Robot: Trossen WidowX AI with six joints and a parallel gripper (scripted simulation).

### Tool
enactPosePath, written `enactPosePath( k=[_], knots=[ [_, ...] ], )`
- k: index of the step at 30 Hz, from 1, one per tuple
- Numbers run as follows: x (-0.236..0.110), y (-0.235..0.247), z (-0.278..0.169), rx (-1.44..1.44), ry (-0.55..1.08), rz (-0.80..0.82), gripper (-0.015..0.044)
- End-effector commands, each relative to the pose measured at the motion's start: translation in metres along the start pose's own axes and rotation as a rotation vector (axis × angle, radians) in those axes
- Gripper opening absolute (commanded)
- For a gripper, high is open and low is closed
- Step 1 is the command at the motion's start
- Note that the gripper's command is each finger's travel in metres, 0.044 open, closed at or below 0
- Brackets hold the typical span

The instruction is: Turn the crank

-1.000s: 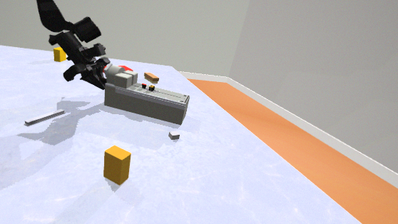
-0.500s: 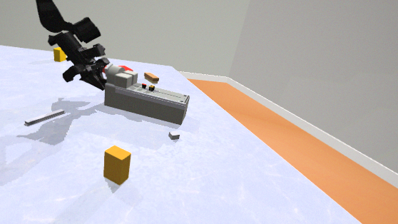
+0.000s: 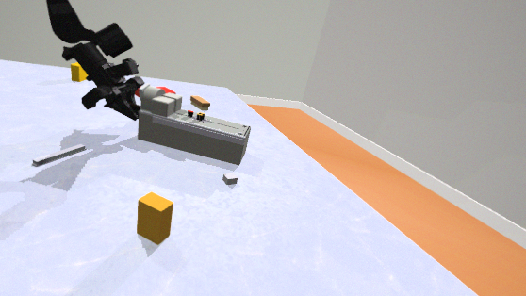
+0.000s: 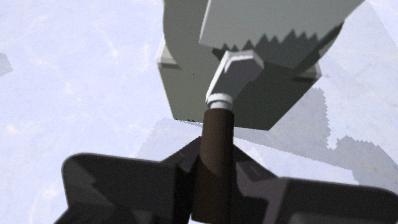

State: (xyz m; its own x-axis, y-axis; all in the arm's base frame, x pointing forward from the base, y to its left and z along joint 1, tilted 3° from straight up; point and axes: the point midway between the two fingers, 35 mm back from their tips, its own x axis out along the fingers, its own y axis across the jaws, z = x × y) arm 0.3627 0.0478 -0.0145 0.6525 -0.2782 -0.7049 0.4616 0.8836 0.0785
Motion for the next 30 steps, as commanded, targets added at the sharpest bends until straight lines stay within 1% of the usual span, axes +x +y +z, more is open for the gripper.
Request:
enactPosePath(
  k=[1,30],
  knots=[
    [0.001,-0.009,-0.001,-0.003,0.005,-0.024,0.0000],
    [-0.007,-0.028,0.007,-0.004,0.005,-0.025,0.0000]
  ],
)
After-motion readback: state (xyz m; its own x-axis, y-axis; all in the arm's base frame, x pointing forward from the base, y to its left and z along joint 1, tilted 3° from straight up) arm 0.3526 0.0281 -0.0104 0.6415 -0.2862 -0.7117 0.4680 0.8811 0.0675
